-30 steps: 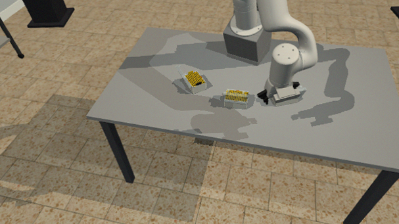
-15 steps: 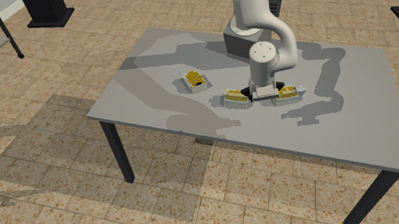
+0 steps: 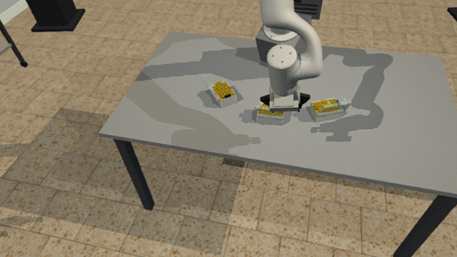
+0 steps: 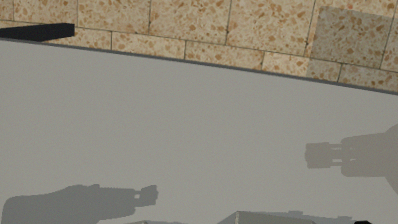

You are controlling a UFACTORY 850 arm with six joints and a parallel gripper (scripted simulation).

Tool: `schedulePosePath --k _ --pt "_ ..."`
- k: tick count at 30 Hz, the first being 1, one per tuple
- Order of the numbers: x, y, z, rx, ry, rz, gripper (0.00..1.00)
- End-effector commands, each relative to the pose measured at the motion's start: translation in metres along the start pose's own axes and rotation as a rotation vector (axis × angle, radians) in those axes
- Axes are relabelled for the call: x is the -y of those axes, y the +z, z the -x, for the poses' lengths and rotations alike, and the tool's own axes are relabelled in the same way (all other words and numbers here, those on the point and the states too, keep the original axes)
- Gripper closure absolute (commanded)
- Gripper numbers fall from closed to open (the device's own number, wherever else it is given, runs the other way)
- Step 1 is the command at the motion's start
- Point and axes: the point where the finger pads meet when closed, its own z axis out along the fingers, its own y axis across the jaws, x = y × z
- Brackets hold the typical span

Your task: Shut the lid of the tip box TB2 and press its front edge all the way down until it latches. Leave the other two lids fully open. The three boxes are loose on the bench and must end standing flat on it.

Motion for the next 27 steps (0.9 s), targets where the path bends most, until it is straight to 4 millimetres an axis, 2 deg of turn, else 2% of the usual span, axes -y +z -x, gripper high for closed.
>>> schedulePosePath --k 1,5,7,14,18,27 --pt "-0.009 0.003 0.005 0.007 0.053 0.035 0.00" --pt "-0.025 0.010 0.016 0.014 0.107 0.071 0.00" --pt "-0.026 0.011 0.017 0.014 0.107 0.071 0.00" --pt "-0.050 0.020 0.034 0.018 0.212 0.140 0.00" --pt "-0.054 0.022 0.037 0.018 0.240 0.159 0.00" --pt "-0.083 0.033 0.059 0.006 0.364 0.239 0.00"
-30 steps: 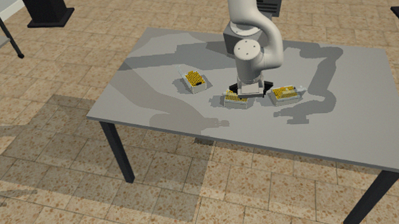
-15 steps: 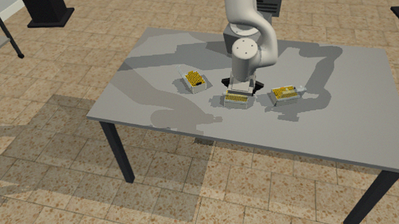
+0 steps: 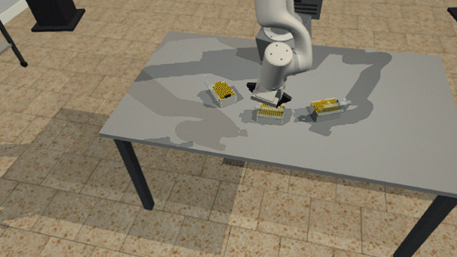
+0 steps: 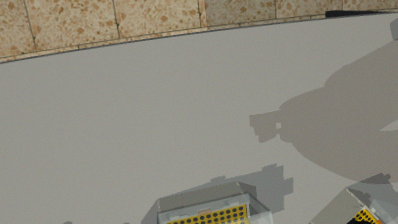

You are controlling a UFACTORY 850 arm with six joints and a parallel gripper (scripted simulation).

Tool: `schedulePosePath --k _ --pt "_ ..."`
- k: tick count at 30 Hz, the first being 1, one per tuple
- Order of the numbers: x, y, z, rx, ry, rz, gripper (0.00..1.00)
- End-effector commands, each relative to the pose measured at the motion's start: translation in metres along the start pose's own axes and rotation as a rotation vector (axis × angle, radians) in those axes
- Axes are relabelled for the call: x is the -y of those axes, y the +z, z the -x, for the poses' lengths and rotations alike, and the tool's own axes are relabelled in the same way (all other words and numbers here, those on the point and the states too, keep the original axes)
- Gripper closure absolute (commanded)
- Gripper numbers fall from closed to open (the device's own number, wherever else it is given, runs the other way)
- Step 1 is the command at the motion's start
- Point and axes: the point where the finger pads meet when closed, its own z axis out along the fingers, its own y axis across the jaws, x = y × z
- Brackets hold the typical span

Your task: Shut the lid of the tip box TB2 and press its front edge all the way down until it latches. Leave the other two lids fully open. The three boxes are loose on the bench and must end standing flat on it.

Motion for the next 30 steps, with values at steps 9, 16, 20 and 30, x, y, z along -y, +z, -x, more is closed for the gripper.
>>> schedulePosePath --k 9,16,20,30 --pt "-0.037 0.019 0.014 -0.036 0.174 0.104 0.00" --pt "-0.060 0.031 0.024 -0.065 0.269 0.152 0.00" --pt "-0.070 0.036 0.028 -0.082 0.316 0.173 0.00" --pt "-0.097 0.050 0.042 -0.141 0.450 0.223 0.00"
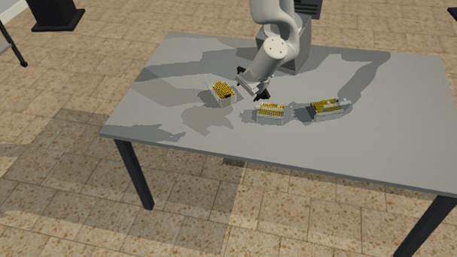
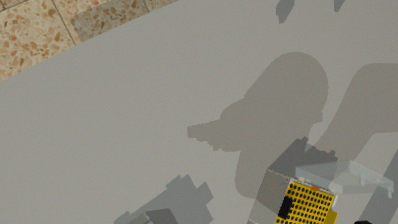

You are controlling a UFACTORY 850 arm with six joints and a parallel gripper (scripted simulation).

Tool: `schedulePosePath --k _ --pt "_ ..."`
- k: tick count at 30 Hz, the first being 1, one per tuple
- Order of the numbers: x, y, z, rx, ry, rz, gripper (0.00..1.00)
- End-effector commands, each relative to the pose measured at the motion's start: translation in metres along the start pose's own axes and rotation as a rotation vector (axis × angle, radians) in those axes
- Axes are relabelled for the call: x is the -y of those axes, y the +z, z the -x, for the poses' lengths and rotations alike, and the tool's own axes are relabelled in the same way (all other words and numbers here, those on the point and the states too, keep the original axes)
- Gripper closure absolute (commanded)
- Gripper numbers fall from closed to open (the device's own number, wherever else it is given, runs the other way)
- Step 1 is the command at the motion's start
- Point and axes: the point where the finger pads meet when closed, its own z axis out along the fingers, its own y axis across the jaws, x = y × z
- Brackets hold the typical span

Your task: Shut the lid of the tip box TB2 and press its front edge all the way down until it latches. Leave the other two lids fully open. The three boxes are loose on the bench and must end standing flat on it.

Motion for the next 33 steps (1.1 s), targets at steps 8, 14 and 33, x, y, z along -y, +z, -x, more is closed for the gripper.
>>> schedulePosePath --k 8,14,33 --pt "-0.033 0.022 0.006 -0.078 0.165 0.043 0.00" --pt "-0.049 0.033 0.012 -0.124 0.268 0.051 0.00" --pt "-0.092 0.067 0.042 -0.232 0.569 -0.001 0.00"
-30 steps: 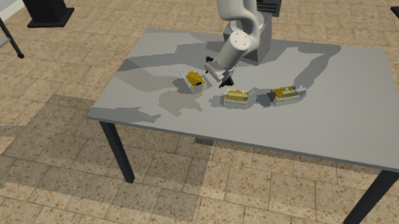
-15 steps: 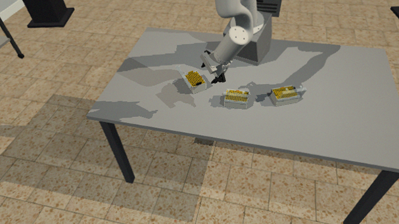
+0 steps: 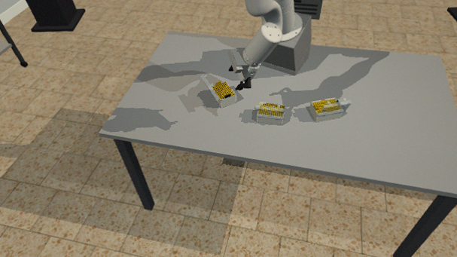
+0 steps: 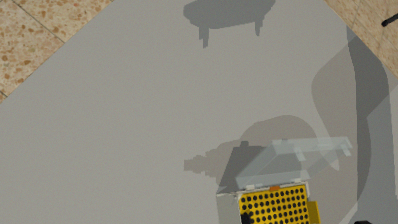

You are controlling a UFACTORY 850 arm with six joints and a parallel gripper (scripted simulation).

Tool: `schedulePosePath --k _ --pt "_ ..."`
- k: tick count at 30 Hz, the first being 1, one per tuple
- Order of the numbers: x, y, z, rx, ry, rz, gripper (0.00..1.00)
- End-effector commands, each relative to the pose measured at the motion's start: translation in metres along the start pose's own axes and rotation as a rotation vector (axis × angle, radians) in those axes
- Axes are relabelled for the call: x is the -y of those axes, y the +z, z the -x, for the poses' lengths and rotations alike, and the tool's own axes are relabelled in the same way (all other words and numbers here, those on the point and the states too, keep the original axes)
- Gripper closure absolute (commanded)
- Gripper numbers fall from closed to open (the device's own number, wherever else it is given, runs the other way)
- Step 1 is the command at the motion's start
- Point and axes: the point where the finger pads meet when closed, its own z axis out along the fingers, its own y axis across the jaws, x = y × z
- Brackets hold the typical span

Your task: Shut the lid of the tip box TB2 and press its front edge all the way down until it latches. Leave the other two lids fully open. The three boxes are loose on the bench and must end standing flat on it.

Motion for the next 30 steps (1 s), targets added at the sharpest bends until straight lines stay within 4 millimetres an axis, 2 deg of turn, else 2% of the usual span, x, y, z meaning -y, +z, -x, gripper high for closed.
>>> schedulePosePath --k 1,8,13,27,30 --pt "-0.013 0.007 0.004 -0.041 0.083 -0.031 0.00" --pt "-0.034 0.017 0.019 -0.048 0.233 -0.080 0.00" --pt "-0.040 0.020 0.024 -0.044 0.273 -0.093 0.00" --pt "-0.077 0.030 0.067 0.023 0.516 -0.170 0.00" --pt "-0.077 0.030 0.067 0.023 0.516 -0.170 0.00"
